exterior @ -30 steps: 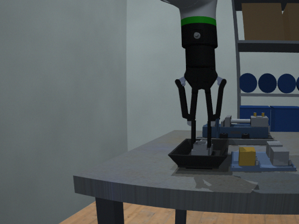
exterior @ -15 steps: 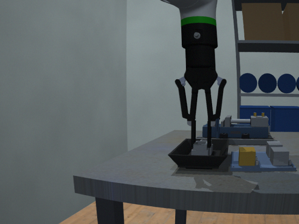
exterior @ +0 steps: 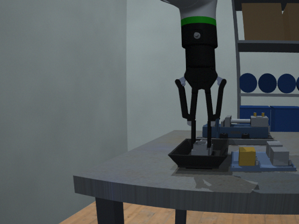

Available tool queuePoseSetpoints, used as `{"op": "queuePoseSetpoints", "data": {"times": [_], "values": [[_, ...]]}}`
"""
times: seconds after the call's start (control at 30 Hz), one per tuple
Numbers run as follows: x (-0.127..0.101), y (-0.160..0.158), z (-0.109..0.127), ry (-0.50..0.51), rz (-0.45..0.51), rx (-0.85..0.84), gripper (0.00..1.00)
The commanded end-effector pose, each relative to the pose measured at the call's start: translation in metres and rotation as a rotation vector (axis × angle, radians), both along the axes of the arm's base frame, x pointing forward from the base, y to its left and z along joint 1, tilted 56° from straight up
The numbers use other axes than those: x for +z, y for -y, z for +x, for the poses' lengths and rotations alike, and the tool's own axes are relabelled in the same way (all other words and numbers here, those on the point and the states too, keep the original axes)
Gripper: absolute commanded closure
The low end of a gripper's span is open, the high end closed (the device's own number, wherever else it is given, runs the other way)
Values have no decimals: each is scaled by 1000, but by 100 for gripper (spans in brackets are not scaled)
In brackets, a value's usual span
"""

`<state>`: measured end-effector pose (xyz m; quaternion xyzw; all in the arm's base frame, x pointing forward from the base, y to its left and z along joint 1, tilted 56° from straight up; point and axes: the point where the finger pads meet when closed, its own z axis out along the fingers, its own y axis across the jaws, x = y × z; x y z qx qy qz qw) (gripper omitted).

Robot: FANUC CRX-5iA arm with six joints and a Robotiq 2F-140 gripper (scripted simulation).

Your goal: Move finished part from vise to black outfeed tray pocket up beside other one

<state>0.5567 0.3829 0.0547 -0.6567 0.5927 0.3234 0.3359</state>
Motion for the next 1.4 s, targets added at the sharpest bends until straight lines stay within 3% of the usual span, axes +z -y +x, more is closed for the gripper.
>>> {"op": "queuePoseSetpoints", "data": {"times": [0.0, 1.37], "values": [[1, 1, 1, 1, 0, -1, 90], [-6, -9, 1, 1, 0, -1, 90]]}}
